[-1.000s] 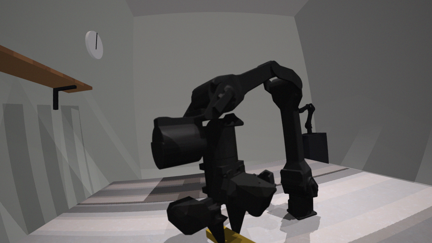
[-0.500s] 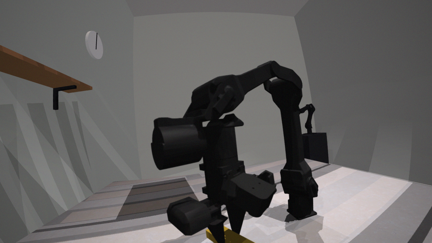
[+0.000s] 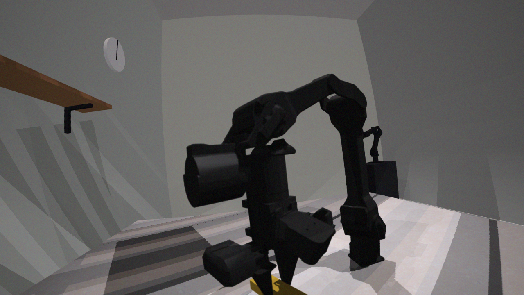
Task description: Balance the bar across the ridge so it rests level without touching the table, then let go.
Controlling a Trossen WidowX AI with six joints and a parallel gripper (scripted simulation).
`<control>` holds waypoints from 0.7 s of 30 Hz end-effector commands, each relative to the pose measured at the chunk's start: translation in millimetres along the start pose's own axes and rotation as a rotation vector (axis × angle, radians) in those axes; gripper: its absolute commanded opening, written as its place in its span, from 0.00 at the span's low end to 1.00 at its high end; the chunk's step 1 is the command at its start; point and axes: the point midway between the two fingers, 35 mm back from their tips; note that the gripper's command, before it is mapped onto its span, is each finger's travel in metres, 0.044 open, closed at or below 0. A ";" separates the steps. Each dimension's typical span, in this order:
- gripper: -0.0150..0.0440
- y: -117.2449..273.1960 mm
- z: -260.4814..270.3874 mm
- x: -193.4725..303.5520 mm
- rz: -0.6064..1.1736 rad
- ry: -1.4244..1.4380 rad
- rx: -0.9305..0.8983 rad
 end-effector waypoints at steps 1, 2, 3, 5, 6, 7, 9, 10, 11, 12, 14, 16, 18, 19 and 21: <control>0.25 -1.1 -0.2 0.1 0.001 0.000 -0.001; 0.25 -1.3 -0.2 0.1 0.001 0.000 -0.001; 0.25 -1.3 -0.2 0.1 0.001 0.000 -0.001; 0.25 -1.5 -0.2 0.1 0.001 0.000 -0.001; 0.25 -1.6 -0.2 0.1 0.001 0.000 -0.001; 0.25 -1.6 -0.2 0.1 0.001 0.000 -0.001; 0.25 -1.8 -0.2 0.1 0.001 0.000 -0.001; 0.25 -2.0 -0.3 0.1 0.001 0.000 -0.001; 0.25 -2.0 -0.3 0.1 0.001 0.000 -0.001; 0.25 -2.1 -0.3 0.1 0.001 0.000 -0.001; 0.25 -2.3 -0.3 0.1 0.001 0.000 -0.001; 0.25 -2.4 -0.3 0.1 0.001 0.000 -0.001; 0.25 -2.6 -0.2 0.1 0.001 0.000 -0.001; 0.25 -2.6 -0.2 0.1 0.001 0.000 -0.001; 0.25 -2.8 -0.2 0.1 0.001 0.000 -0.001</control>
Point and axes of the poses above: the point midway between the two fingers, 35 mm back from their tips, its own y axis back along the fingers, its own z axis across the jaws, x = y × z, and after that the axes turned 5 degrees about y, right-handed
